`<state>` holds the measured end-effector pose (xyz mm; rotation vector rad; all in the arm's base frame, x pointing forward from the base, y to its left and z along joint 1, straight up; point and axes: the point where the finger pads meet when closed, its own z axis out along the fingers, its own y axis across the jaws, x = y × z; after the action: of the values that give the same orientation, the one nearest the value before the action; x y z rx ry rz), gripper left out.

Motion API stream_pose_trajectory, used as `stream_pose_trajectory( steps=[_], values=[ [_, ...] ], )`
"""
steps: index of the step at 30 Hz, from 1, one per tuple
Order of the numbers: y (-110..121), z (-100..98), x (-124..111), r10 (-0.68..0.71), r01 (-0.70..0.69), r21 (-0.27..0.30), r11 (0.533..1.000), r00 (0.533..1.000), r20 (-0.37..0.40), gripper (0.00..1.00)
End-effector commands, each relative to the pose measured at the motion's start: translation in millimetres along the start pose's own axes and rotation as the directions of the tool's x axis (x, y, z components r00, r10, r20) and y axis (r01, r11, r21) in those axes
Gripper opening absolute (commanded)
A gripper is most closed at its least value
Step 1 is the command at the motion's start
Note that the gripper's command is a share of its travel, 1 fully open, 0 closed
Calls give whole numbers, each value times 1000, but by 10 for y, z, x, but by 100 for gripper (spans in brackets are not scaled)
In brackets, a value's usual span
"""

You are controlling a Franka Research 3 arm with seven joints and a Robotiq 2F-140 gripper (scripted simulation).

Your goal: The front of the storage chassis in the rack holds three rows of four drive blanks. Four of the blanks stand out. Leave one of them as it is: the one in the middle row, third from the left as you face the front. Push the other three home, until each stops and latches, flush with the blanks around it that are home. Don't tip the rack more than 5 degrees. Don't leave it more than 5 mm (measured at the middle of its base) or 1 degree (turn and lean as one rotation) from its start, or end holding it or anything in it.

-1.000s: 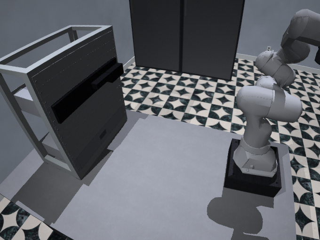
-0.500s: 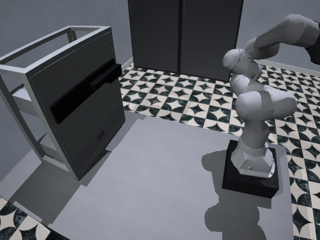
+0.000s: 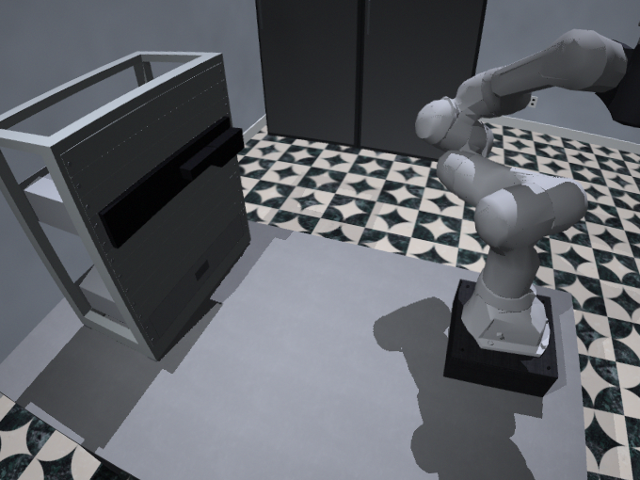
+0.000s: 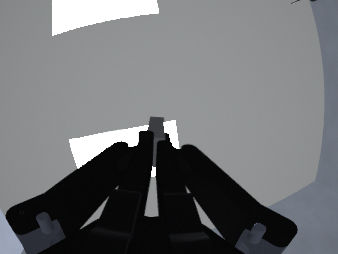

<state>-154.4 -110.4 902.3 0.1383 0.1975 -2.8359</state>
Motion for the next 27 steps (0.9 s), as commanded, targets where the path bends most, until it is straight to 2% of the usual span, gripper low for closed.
stream_pose_trajectory(
  steps=[1, 10, 12, 16, 26, 27],
  values=[
    [392, -29, -38, -83, 79, -52, 995, 993, -78, 0],
    [1259, -126, -217, 15, -25, -177, 984, 998, -58, 0],
    [1259, -126, -217, 15, -25, -177, 984, 998, -58, 0],
    [1645, -206, -358, 61, -71, -234, 970, 997, -47, 0],
    [2160, -355, -615, 127, -130, -314, 940, 991, -33, 0],
    [2160, -355, -615, 127, -130, -314, 940, 991, -33, 0]
  ],
)
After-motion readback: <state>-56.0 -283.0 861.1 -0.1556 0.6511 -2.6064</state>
